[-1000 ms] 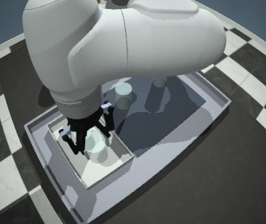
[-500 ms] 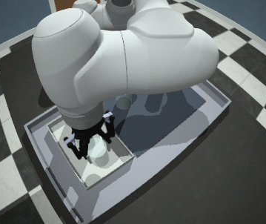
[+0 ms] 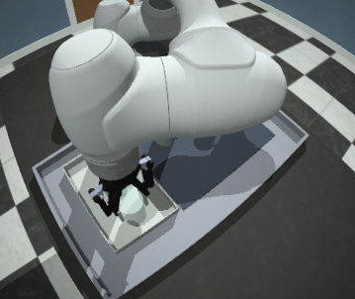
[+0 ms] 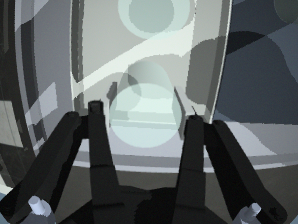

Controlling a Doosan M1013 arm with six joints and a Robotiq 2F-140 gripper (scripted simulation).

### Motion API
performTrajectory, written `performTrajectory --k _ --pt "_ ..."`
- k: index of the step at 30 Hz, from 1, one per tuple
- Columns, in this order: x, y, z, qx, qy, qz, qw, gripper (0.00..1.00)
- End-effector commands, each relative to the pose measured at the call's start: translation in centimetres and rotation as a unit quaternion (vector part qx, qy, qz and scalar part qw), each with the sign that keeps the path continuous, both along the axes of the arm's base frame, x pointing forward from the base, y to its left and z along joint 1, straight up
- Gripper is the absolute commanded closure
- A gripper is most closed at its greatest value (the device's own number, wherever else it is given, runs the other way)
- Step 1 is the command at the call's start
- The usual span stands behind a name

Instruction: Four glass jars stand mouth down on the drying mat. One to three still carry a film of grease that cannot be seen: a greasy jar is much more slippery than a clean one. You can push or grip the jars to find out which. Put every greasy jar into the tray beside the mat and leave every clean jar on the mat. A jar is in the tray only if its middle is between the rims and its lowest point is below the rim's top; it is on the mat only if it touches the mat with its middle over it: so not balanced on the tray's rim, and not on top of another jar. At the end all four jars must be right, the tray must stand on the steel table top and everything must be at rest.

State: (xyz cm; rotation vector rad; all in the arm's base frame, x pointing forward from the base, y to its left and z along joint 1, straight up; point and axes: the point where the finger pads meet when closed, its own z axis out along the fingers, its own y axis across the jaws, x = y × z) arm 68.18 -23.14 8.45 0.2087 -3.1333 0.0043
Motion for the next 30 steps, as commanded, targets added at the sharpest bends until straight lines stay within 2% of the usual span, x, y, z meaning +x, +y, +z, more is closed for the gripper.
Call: performTrajectory --k 1,20,21,30 --pt "0.0 0.0 -0.2 0.000 0.000 0.000 1.000 1.00" --pt "0.0 0.0 -2.2 0.000 0.000 0.000 1.000 1.00" --pt "0.0 0.0 -2.2 0.000 0.000 0.000 1.000 0.00" --pt "0.0 0.0 -2.2 0.000 0.000 0.000 1.000 0.00"
